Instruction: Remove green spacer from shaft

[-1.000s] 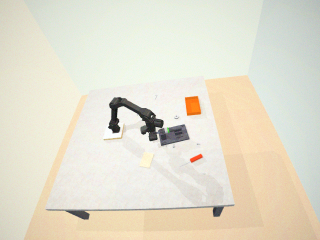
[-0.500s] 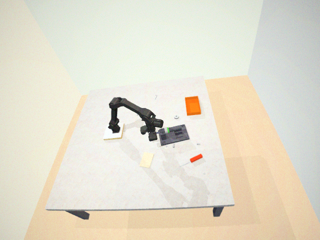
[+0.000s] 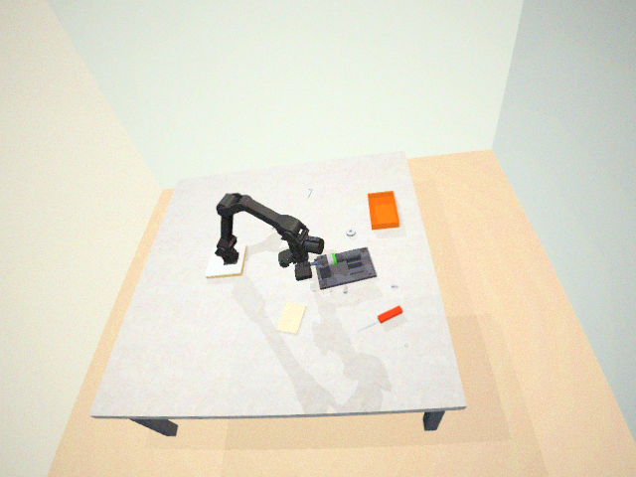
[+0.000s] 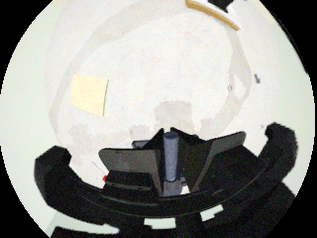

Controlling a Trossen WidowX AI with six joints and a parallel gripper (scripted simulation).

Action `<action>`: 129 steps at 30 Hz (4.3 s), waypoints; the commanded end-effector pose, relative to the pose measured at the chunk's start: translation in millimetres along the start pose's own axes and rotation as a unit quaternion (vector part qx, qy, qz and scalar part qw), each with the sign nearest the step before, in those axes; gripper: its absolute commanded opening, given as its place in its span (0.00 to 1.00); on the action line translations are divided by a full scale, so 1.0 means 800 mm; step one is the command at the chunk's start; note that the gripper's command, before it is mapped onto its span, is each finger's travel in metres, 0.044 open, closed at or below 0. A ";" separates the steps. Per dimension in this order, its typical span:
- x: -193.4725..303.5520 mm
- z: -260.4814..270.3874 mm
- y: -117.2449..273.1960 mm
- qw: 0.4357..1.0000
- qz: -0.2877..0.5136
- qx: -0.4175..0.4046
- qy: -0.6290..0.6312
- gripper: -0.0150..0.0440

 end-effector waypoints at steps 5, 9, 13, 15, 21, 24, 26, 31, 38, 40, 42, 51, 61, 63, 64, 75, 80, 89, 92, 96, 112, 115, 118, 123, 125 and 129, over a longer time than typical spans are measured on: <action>-0.002 0.000 0.001 1.000 -0.001 -0.002 0.003 0.25; -0.002 0.000 0.001 1.000 -0.001 -0.002 0.003 0.25; -0.003 0.000 0.001 1.000 -0.001 -0.002 0.003 0.25; -0.003 0.000 0.001 1.000 -0.001 -0.002 0.003 0.25; -0.004 0.000 0.001 1.000 -0.001 -0.002 0.003 0.25; -0.004 0.000 0.001 1.000 -0.001 -0.002 0.003 0.25; -0.004 0.000 0.001 1.000 -0.001 -0.002 0.003 0.25; -0.005 0.000 0.001 1.000 -0.001 -0.002 0.003 0.25; -0.006 0.001 0.000 1.000 -0.001 -0.002 0.003 0.25; -0.006 0.001 0.000 1.000 -0.001 -0.002 0.003 0.25; -0.006 0.001 0.000 1.000 -0.001 -0.002 0.003 0.25; -0.008 0.001 0.000 1.000 -0.001 -0.002 0.003 0.25; -0.009 0.001 0.000 1.000 -0.001 -0.002 0.003 0.25; -0.009 0.001 0.000 1.000 -0.001 -0.002 0.003 0.25; -0.009 0.001 0.000 1.000 -0.001 -0.002 0.003 0.25; -0.011 0.001 0.000 1.000 -0.001 -0.002 0.003 0.25; -0.011 0.001 0.000 1.000 -0.001 -0.002 0.003 0.25; -0.013 0.001 0.000 1.000 -0.001 -0.002 0.003 0.25; -0.013 0.001 0.000 1.000 -0.001 -0.002 0.003 0.25; -0.014 0.001 0.000 1.000 -0.001 -0.002 0.003 0.25; -0.016 0.001 0.000 1.000 -0.001 -0.002 0.003 0.25; -0.016 0.001 0.000 1.000 -0.001 -0.002 0.003 0.25; -0.016 0.001 0.000 1.000 -0.001 -0.002 0.003 0.25; -0.017 0.001 0.000 1.000 -0.001 -0.002 0.003 0.25; -0.017 0.001 0.000 1.000 -0.001 -0.002 0.003 0.25; -0.018 0.001 0.000 1.000 -0.001 -0.002 0.003 0.25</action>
Point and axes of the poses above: the point midway between the two fingers, 35 mm back from their tips, its own y axis back along the fingers, its own z axis across the jaws, x = y × z, the point moved 7 cm from there along y, back along the fingers, and after that the axes turned 2 degrees about -y, right-handed, at the moved point
